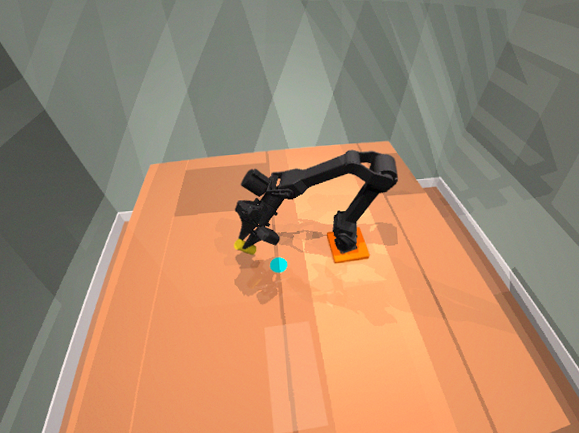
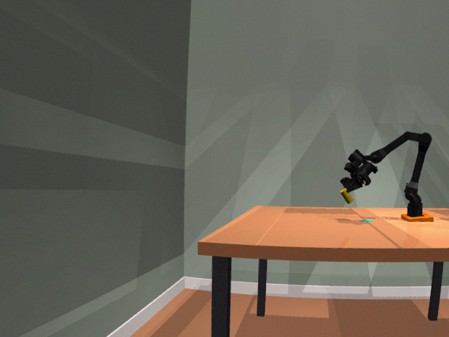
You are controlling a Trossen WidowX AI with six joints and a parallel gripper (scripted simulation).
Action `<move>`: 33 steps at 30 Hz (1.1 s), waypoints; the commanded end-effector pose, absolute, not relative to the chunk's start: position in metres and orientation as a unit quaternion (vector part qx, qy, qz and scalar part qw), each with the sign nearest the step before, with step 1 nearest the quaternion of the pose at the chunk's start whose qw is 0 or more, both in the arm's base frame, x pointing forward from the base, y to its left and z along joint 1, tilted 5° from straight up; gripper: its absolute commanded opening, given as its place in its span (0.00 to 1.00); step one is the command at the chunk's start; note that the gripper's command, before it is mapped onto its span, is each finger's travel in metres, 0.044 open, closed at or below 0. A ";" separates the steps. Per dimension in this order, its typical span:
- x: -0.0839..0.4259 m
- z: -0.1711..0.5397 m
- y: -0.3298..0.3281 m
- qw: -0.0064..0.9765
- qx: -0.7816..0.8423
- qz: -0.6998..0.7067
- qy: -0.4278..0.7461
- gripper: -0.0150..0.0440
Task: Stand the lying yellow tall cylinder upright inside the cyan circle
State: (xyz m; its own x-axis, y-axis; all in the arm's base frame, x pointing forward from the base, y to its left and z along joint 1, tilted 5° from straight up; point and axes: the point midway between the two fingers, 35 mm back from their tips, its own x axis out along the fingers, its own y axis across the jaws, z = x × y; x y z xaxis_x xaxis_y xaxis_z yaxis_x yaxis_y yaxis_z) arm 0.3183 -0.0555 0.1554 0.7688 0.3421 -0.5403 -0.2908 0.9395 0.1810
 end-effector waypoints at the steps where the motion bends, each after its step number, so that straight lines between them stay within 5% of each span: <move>1: 0.318 0.158 -0.057 0.943 0.048 0.170 0.283 0.43; 33: 0.312 0.164 -0.066 0.960 0.067 0.181 0.202 0.43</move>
State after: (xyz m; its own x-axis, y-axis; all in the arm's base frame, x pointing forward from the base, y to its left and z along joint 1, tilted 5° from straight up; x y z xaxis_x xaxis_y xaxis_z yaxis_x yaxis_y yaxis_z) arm 0.3135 -0.0650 0.1617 0.8467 0.3709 -0.3814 -0.3161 0.9274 0.2001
